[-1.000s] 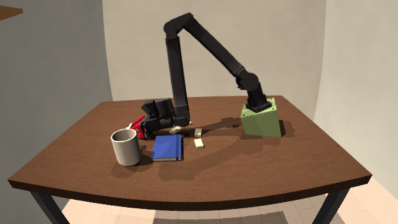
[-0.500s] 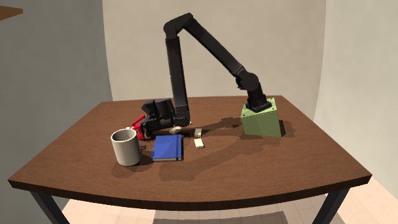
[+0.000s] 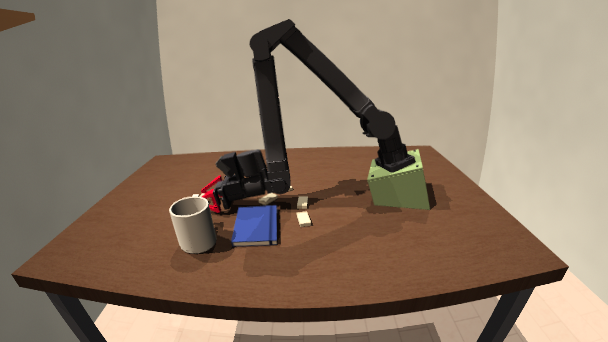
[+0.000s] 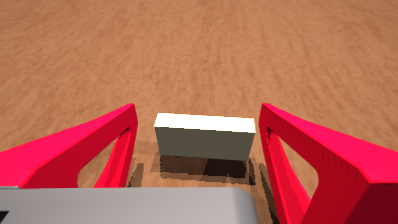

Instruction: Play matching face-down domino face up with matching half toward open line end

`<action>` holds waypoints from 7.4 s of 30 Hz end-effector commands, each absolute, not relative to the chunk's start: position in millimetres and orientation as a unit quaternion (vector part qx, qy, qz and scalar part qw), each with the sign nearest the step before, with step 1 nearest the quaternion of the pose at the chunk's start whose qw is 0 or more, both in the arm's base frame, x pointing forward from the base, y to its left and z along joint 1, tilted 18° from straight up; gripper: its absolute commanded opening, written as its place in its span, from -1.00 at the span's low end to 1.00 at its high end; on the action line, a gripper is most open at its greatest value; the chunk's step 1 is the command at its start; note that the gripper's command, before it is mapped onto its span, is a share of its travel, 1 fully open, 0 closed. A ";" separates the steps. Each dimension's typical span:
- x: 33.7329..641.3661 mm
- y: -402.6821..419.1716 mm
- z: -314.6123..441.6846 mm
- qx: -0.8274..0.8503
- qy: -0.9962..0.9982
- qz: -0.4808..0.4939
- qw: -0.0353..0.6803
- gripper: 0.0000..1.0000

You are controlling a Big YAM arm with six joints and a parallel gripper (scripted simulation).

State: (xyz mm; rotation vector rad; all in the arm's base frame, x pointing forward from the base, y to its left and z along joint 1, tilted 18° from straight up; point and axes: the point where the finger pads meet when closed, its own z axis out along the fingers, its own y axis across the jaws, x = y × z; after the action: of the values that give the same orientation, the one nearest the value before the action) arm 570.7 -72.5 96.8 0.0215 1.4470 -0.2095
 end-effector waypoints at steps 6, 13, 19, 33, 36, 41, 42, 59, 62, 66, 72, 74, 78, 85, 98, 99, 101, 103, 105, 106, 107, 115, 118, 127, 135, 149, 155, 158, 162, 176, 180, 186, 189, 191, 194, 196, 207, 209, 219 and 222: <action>571.1 -72.1 100.5 0.010 0.658 -0.096 0.747 0.48; 571.1 -72.1 100.5 0.010 0.658 -0.096 0.747 0.48; 571.1 -72.1 100.5 0.010 0.658 -0.096 0.747 0.48; 563.9 -70.6 103.6 0.010 0.658 -0.096 0.747 0.48; 553.0 -68.4 108.2 0.010 0.659 -0.096 0.746 0.48; 535.0 -64.7 116.0 0.009 0.660 -0.096 0.745 0.48; 535.0 -64.7 116.0 0.009 0.660 -0.096 0.745 0.48; 507.9 -57.6 135.2 0.008 0.650 -0.095 0.754 0.48; 507.9 -57.6 135.2 0.008 0.650 -0.095 0.754 0.48; 508.3 -62.5 120.3 0.011 0.664 -0.096 0.741 0.48; 502.8 -56.3 137.1 0.008 0.653 -0.095 0.752 0.48; 500.9 -54.3 142.7 0.007 0.649 -0.095 0.755 0.48; 500.0 -53.3 145.5 0.007 0.647 -0.095 0.757 0.48; 501.6 -58.8 129.6 0.011 0.660 -0.095 0.745 0.48; 501.6 -58.8 129.6 0.011 0.660 -0.095 0.745 0.48; 501.6 -58.8 129.6 0.011 0.660 -0.095 0.745 0.48; 501.6 -58.5 130.6 0.011 0.659 -0.095 0.746 0.48; 501.6 -58.5 130.6 0.011 0.659 -0.095 0.746 0.48; 501.6 -58.5 130.6 0.011 0.659 -0.095 0.746 0.48; 501.6 -58.5 130.6 0.011 0.659 -0.095 0.746 0.48; 501.6 -58.5 130.6 0.011 0.659 -0.095 0.746 0.48; 501.6 -58.5 130.6 0.011 0.659 -0.095 0.746 0.48; 498.1 -55.7 145.1 0.014 0.690 -0.094 0.718 0.48; 483.8 -44.5 203.4 0.026 0.798 -0.090 0.595 0.48; 475.2 -46.0 209.3 0.026 0.810 -0.095 0.579 0.48; 487.9 -43.7 209.3 0.042 0.904 -0.082 0.418 0.48; 483.3 -45.5 207.6 0.050 0.945 -0.077 0.313 0.48; 488.1 -43.9 212.0 0.058 0.964 -0.070 0.248 0.48; 491.4 -42.8 215.0 0.063 0.975 -0.066 0.204 0.48; 489.5 -43.5 219.2 0.070 0.984 -0.063 0.154 0.48; 490.2 -43.2 221.5 0.072 0.984 -0.062 0.149 0.48; 478.3 -44.2 206.0 0.066 0.986 -0.065 0.136 0.48; 484.4 -44.4 213.6 0.068 0.985 -0.064 0.145 0.48; 488.4 -44.6 218.6 0.069 0.984 -0.064 0.150 0.48; 494.4 -44.8 226.2 0.071 0.983 -0.063 0.158 0.48; 494.4 -44.8 226.2 0.071 0.983 -0.063 0.158 0.48; 488.9 -45.4 219.2 0.068 0.984 -0.064 0.153 0.48; 493.7 -45.9 224.9 0.069 0.982 -0.064 0.161 0.48; 476.0 -44.2 203.5 0.066 0.987 -0.065 0.133 -1.00; 476.0 -44.2 203.5 0.066 0.987 -0.065 0.133 -1.00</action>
State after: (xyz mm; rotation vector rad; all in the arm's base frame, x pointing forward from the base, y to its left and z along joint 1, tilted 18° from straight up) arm 475.2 -44.5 199.2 0.1922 2.8707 -0.1882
